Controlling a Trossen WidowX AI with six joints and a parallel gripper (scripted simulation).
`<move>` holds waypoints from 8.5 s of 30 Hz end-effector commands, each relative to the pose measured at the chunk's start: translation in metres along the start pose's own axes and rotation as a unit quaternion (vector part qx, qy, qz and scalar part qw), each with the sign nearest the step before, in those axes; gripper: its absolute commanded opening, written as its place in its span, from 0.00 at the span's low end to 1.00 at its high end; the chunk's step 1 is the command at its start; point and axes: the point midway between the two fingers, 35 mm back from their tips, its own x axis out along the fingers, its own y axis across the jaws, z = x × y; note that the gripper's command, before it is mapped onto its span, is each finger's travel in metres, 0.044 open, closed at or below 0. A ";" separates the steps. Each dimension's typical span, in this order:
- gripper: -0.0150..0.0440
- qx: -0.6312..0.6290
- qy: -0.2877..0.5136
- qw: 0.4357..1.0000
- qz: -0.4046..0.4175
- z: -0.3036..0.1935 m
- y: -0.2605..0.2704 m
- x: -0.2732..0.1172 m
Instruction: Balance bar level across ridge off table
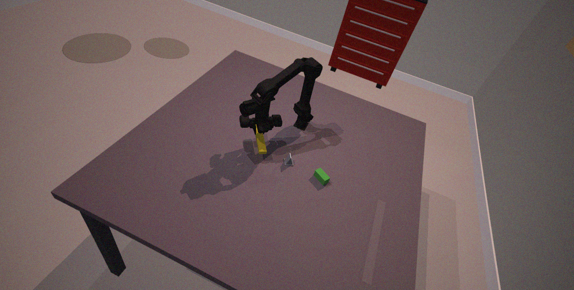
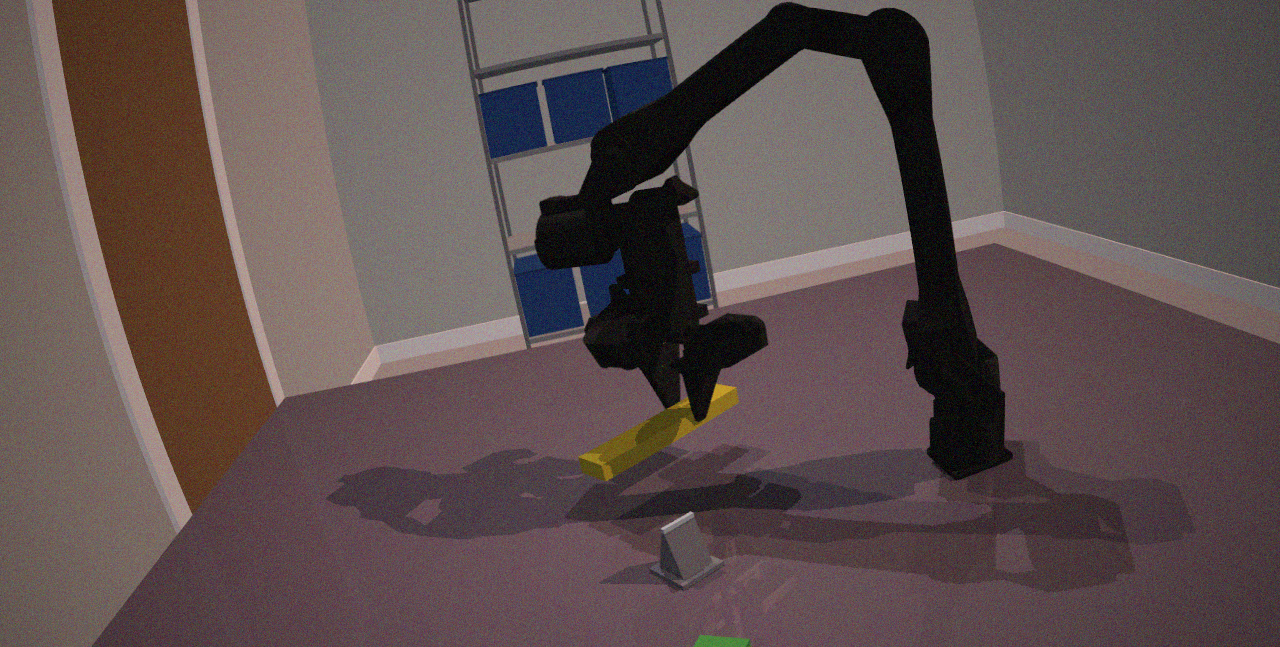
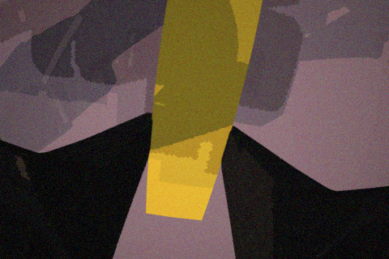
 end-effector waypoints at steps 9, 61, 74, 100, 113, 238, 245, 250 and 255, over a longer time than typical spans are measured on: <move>0.25 0.002 -0.005 1.000 -0.008 0.000 0.001 -0.035; 0.25 -0.678 -0.005 0.735 -0.009 0.128 0.094 -0.054; 0.25 -0.680 -0.006 0.733 -0.010 0.132 0.094 -0.039; 0.25 -0.680 -0.006 0.733 -0.010 0.135 0.093 -0.011; 0.25 -0.680 -0.006 0.733 -0.010 0.135 0.093 -0.010; 0.25 -0.680 -0.006 0.733 -0.010 0.135 0.093 -0.002; 0.25 -0.680 -0.006 0.733 -0.010 0.135 0.093 -0.002; 0.25 -0.680 -0.006 0.733 -0.010 0.135 0.093 -0.002; 0.25 -0.680 -0.006 0.733 -0.010 0.135 0.093 -0.002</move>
